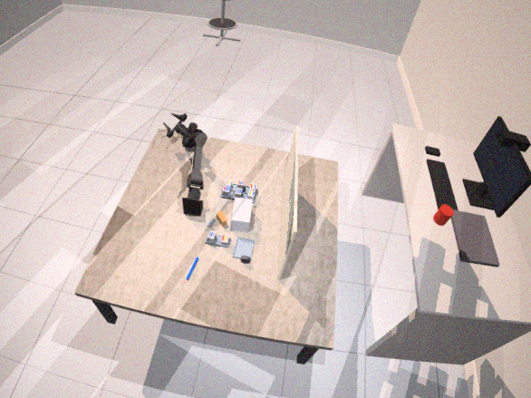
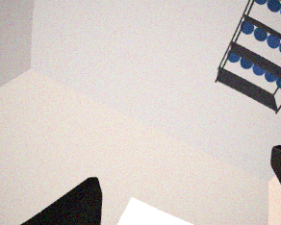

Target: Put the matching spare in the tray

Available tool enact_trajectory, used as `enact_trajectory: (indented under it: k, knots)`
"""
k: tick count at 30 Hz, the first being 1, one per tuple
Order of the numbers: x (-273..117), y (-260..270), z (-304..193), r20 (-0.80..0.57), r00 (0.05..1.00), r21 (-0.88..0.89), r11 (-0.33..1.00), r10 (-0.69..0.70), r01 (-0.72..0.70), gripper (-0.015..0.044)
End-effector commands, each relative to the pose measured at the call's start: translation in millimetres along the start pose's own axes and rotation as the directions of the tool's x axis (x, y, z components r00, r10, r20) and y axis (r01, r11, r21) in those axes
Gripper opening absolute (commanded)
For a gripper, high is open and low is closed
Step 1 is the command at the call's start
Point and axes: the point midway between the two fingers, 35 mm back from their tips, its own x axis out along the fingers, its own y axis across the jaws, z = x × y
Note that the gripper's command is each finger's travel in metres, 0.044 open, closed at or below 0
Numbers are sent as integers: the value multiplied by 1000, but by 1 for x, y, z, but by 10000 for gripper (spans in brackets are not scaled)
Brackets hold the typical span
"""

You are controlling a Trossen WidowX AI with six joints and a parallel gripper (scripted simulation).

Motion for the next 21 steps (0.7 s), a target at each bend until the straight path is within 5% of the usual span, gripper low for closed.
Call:
enact_trajectory:
  k: [1,9,21]
  knots:
    - [0,0,0,0,1000,0,1000,0,0,426]
    - [-8,4,6,26,1000,-6,1000,7,-7,440]
    - [-96,59,59,336,938,-183,983,84,-23,440]
